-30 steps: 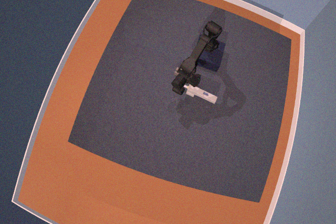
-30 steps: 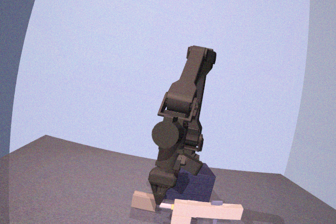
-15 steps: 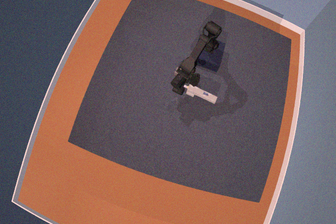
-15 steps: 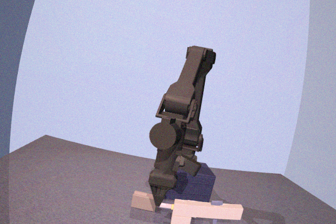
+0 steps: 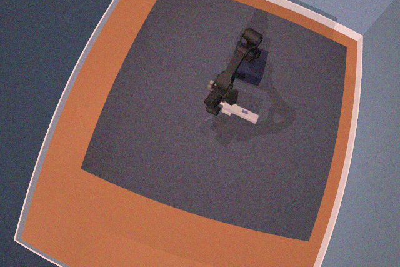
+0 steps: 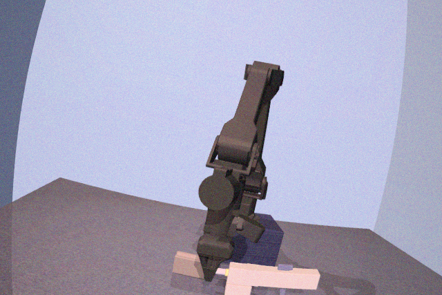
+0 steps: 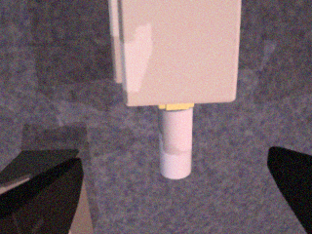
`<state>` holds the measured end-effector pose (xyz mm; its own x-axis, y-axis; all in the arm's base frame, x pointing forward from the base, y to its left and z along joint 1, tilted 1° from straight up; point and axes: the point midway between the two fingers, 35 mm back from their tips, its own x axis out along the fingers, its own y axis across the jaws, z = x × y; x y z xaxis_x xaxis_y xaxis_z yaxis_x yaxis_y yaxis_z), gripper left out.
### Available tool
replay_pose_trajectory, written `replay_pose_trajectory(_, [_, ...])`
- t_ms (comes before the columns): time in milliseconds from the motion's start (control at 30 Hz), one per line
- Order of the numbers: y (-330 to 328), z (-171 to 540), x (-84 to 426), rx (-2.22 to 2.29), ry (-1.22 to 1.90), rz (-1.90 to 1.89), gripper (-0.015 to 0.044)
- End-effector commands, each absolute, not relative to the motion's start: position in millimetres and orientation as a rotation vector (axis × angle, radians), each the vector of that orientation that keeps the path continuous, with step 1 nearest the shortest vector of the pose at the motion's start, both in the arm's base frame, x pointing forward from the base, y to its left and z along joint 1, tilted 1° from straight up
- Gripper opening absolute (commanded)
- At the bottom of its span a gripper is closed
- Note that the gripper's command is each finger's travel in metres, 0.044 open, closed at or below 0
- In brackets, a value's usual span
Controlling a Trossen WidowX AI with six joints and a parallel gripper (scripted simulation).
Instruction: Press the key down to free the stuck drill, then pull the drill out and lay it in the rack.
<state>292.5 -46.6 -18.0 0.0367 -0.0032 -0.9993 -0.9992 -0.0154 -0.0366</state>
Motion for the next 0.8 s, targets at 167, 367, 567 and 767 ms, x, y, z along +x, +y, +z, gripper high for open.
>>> replay_pose_trajectory(167, [-41.4,-33.2,291.8,-1.233,1.178,1.196,0.0440])
replay_pose_trajectory(367, [-38.5,-42.6,291.4,-1.233,1.178,1.196,0.0440])
replay_pose_trajectory(567, [-38.8,-43.4,291.8,-1.239,1.178,1.195,0.0414])
replay_pose_trajectory(767, [-38.8,-43.4,291.8,-1.239,1.178,1.195,0.0256])
